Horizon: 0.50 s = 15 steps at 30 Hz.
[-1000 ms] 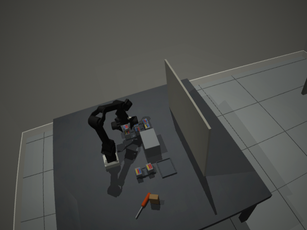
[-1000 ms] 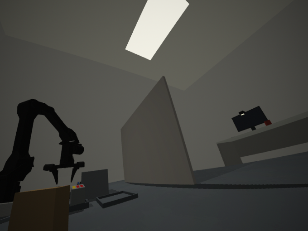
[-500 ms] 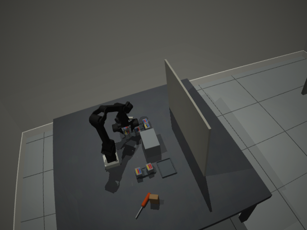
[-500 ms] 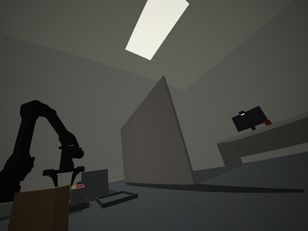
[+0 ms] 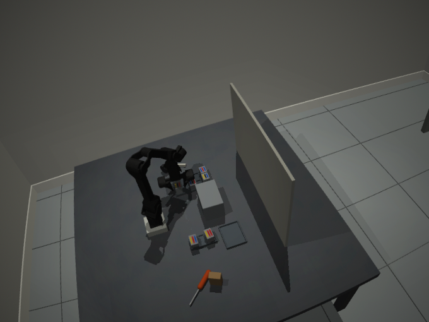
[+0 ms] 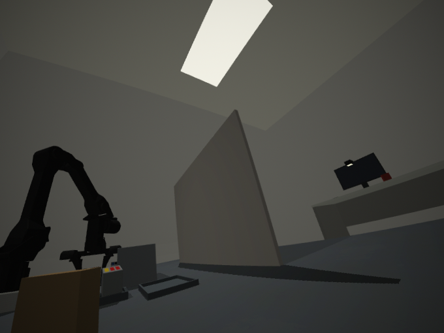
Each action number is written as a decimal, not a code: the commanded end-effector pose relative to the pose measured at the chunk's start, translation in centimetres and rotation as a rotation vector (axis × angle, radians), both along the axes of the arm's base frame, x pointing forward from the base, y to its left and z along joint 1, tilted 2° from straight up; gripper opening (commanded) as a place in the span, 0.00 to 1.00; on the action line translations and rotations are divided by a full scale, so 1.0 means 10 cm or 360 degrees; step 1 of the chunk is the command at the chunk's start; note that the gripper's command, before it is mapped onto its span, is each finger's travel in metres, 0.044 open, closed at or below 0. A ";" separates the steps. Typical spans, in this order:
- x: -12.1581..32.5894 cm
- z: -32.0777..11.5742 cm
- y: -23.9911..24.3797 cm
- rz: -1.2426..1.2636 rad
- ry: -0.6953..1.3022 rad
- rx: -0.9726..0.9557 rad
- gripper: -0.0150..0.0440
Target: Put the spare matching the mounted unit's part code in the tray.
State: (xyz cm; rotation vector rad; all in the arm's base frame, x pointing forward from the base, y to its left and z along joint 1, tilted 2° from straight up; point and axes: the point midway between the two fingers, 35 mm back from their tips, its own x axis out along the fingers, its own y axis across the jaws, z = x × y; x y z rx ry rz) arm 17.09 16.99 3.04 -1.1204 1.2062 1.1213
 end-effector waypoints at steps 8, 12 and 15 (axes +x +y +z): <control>0.00 -0.01 0.00 0.0000 0.0001 -0.0001 0.54; 0.00 -0.01 0.00 0.0000 0.0001 -0.0001 0.50; 0.00 -0.01 0.00 0.0000 0.0001 -0.0001 0.46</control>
